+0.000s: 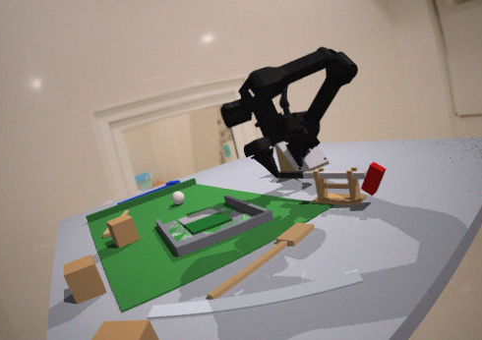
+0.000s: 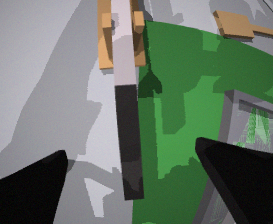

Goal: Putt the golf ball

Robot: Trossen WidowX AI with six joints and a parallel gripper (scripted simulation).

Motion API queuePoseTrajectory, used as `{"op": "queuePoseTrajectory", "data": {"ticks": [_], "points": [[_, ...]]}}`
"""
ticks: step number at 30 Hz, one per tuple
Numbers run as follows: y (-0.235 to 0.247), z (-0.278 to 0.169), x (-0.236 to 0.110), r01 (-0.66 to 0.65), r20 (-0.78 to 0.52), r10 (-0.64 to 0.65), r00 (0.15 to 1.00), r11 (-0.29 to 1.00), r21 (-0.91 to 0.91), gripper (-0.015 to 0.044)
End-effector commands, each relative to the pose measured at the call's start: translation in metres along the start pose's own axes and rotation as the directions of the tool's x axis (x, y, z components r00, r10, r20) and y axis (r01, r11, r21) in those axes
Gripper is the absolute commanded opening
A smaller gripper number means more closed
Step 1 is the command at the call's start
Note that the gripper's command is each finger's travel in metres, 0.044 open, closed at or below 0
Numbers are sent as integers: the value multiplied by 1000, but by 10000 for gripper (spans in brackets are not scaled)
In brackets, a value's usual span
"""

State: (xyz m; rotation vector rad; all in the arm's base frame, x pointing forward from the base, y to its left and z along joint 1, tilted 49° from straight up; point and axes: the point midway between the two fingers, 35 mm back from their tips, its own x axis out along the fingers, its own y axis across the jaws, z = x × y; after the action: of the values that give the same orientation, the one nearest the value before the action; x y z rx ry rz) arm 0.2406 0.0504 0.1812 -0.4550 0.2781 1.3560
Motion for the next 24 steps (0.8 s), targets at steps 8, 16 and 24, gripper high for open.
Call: {"op": "queuePoseTrajectory", "data": {"ticks": [8,16,24], "points": [[1,-3,20,-1,7,1,1000,1000,4,440],[1,-6,32,-1,7,1,1000,1000,4,440],[1,-10,37,-5,3,5,1000,1000,6,414]]}}
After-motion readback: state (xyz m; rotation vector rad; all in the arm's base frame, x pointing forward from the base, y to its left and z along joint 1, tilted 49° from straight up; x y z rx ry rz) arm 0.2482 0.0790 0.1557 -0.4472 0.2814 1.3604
